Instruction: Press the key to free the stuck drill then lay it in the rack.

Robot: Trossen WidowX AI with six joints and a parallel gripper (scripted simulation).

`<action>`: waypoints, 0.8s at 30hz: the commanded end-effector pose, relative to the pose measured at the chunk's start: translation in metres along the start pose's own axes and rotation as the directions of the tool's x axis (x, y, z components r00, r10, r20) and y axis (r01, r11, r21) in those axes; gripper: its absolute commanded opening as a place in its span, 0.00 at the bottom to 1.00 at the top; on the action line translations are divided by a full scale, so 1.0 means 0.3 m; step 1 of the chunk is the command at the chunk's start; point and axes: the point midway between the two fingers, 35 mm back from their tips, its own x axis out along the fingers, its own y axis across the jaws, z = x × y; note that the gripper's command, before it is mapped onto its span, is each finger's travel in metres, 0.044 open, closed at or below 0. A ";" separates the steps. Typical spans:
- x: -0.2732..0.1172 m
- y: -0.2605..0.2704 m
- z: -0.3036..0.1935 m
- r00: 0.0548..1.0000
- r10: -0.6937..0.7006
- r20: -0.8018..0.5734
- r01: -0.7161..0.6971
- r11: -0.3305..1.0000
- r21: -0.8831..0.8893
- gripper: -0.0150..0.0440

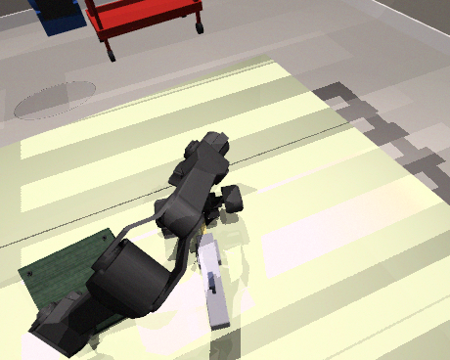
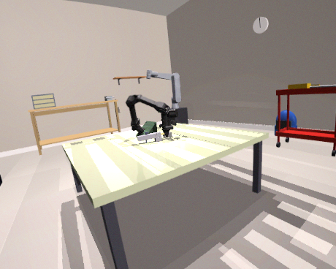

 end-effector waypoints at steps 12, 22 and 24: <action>-0.004 -0.004 0.056 1.000 0.000 0.002 0.000 1.000 0.005 0.25; -0.009 -0.004 0.108 1.000 0.000 0.003 0.000 1.000 0.006 0.25; -0.009 -0.004 0.113 1.000 0.000 0.003 0.000 1.000 0.006 0.25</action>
